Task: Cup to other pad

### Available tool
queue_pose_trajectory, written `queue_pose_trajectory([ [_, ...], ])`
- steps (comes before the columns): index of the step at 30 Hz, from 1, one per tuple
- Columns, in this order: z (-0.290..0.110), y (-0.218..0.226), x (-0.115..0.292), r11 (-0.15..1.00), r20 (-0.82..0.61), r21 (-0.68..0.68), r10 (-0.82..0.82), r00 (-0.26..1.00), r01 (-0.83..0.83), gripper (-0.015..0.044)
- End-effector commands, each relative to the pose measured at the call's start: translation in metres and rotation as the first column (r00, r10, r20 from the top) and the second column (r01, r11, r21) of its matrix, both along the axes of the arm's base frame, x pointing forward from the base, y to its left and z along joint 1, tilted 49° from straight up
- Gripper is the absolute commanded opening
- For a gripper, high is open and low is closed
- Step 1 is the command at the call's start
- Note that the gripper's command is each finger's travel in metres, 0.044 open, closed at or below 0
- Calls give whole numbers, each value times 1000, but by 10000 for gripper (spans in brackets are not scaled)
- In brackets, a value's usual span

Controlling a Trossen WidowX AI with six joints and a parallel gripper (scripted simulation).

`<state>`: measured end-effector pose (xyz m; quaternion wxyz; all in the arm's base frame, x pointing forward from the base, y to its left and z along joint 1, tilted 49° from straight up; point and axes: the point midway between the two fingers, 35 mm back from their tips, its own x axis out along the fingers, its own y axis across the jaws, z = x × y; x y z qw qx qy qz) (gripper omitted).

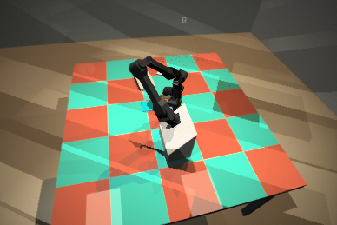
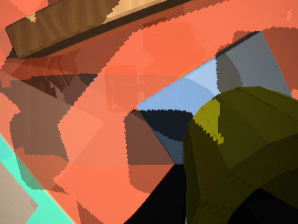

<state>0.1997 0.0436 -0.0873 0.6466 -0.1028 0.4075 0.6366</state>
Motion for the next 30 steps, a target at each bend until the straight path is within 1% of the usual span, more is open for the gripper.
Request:
queue_pose_trajectory([
  [1, 8, -10, 4, 1000, 11, -4, -3, 1000, 3, 0],
  [7, 19, -20, 2, 1000, 10, -2, -3, 1000, 3, 0],
  [30, 21, -14, 1, 1000, 3, 1, -4, 1000, 4, 0],
])
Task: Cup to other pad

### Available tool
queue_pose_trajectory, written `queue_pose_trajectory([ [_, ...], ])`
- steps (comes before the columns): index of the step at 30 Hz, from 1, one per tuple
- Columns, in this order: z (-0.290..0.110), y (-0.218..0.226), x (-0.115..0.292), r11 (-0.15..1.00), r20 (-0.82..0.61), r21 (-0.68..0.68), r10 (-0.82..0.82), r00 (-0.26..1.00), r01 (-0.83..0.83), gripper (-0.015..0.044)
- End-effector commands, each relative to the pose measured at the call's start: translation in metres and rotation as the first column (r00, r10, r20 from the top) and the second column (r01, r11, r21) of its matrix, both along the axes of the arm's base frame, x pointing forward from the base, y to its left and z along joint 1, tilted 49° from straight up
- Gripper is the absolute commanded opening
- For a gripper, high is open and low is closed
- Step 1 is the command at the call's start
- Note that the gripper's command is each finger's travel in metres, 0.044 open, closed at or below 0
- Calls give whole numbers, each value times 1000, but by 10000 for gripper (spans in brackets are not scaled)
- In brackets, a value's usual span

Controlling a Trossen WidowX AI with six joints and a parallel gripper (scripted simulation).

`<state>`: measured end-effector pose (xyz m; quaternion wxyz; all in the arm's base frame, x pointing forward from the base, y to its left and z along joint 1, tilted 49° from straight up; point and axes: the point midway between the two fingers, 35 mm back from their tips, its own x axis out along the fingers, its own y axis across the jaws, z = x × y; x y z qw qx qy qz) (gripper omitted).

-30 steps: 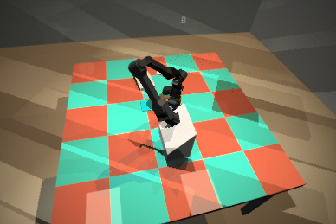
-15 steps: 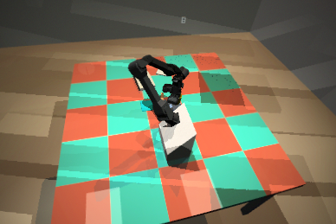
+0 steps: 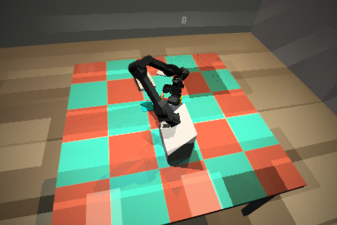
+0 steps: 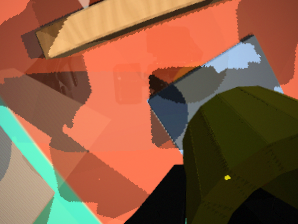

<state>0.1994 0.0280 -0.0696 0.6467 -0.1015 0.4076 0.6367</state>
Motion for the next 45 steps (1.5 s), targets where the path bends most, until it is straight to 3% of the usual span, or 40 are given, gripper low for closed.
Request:
queue_pose_trajectory([
  [1, 5, 3, 2, 1000, 6, -1, -3, 1000, 3, 0],
  [45, 72, 63, 17, 1000, 11, -1, -3, 1000, 3, 0],
])
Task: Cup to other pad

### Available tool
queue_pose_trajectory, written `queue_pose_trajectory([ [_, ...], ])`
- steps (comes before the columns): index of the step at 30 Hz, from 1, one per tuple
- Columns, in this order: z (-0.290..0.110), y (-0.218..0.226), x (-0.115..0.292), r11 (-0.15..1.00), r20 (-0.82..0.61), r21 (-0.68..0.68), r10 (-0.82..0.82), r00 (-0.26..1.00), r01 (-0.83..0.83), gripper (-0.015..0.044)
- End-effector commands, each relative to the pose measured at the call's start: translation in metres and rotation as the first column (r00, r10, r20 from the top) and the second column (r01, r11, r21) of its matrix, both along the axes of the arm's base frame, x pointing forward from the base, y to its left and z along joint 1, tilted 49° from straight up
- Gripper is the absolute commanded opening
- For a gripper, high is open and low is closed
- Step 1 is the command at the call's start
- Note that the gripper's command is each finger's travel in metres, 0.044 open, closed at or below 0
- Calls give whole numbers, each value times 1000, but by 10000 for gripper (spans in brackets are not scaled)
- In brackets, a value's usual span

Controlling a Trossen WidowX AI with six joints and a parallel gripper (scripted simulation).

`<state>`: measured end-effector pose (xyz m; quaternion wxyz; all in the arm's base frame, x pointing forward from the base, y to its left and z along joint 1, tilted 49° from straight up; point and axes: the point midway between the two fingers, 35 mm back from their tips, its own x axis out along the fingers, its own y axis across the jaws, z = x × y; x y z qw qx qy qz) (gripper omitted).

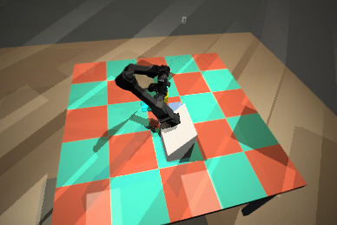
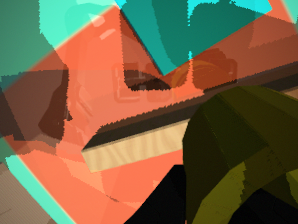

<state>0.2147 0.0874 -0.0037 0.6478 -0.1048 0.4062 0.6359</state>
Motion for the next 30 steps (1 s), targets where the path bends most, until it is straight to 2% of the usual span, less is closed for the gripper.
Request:
queue_pose_trajectory([
  [1, 8, 5, 2, 1000, 4, 2, -3, 1000, 3, 0],
  [30, 65, 54, 12, 1000, 4, 6, -3, 1000, 3, 0],
])
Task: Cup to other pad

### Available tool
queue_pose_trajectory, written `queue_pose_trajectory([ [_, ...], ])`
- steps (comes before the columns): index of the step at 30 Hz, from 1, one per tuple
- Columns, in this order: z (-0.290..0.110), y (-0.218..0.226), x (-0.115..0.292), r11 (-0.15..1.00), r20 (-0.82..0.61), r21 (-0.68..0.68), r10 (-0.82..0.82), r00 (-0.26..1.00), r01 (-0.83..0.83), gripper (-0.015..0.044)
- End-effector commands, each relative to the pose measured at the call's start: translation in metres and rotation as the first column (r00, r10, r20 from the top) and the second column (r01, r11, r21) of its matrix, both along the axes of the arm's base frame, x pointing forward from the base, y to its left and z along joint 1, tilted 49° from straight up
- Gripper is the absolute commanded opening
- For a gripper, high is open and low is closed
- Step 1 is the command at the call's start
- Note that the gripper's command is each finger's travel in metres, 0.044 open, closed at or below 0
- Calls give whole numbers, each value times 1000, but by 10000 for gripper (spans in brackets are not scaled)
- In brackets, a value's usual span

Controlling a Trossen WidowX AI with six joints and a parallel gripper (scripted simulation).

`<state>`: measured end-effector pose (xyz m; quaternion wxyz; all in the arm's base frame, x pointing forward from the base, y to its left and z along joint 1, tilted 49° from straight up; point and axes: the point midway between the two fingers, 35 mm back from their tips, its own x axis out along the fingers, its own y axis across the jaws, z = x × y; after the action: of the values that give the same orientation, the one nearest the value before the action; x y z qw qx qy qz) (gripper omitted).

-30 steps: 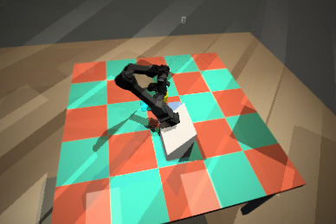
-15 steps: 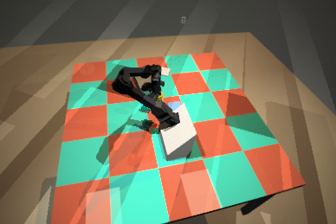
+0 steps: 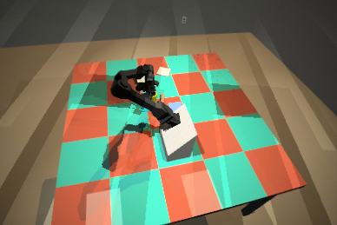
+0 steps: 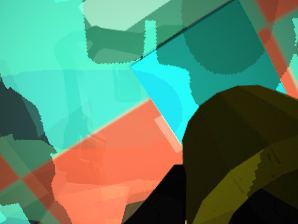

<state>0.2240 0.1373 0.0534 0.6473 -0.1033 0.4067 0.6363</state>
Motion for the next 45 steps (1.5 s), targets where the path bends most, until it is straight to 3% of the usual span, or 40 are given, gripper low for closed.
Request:
queue_pose_trajectory([
  [1, 10, 6, 3, 1000, 7, 5, -3, 1000, 3, 0],
  [45, -11, 46, -2, 1000, 7, 6, -2, 1000, 2, 0],
])
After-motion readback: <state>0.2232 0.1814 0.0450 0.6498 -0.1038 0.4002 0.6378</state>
